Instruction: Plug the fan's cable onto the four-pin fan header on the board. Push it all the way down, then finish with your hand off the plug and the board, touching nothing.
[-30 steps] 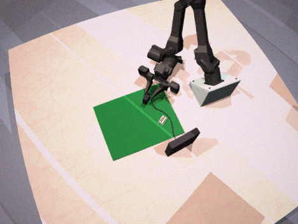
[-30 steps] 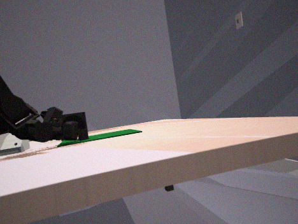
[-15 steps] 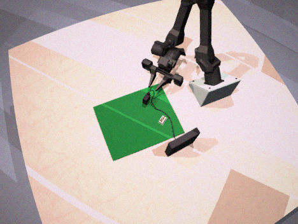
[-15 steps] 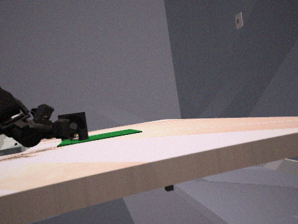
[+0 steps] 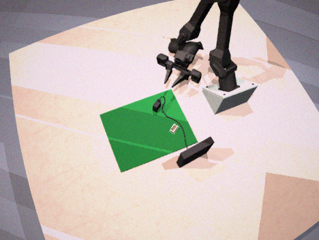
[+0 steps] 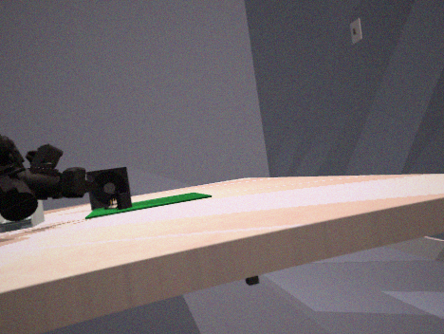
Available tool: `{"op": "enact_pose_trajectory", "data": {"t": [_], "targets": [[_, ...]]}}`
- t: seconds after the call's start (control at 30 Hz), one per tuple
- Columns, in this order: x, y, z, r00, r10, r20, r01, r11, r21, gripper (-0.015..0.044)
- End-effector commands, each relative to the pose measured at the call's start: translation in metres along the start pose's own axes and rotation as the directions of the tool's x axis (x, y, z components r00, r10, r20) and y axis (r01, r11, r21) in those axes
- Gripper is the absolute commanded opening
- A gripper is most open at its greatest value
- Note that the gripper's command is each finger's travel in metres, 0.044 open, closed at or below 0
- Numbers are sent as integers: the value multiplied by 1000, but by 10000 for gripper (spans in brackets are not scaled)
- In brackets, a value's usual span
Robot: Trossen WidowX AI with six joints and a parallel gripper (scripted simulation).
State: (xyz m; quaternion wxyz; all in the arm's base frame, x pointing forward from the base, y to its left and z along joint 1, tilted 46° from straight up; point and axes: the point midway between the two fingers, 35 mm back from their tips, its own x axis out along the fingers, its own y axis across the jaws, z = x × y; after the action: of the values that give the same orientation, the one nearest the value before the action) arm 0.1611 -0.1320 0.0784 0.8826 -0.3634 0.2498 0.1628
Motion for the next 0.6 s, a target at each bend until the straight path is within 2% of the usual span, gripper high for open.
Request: {"op": "enact_pose_trajectory", "data": {"t": [0.0,0.2,0.57], "targets": [[-13,0,10,1000,-11,7,11,1000,-6,140],[-24,1,19,1000,-20,11,20,1000,-5,140],[-13,16,22,986,164,-24,-159,978,134,429]]}}
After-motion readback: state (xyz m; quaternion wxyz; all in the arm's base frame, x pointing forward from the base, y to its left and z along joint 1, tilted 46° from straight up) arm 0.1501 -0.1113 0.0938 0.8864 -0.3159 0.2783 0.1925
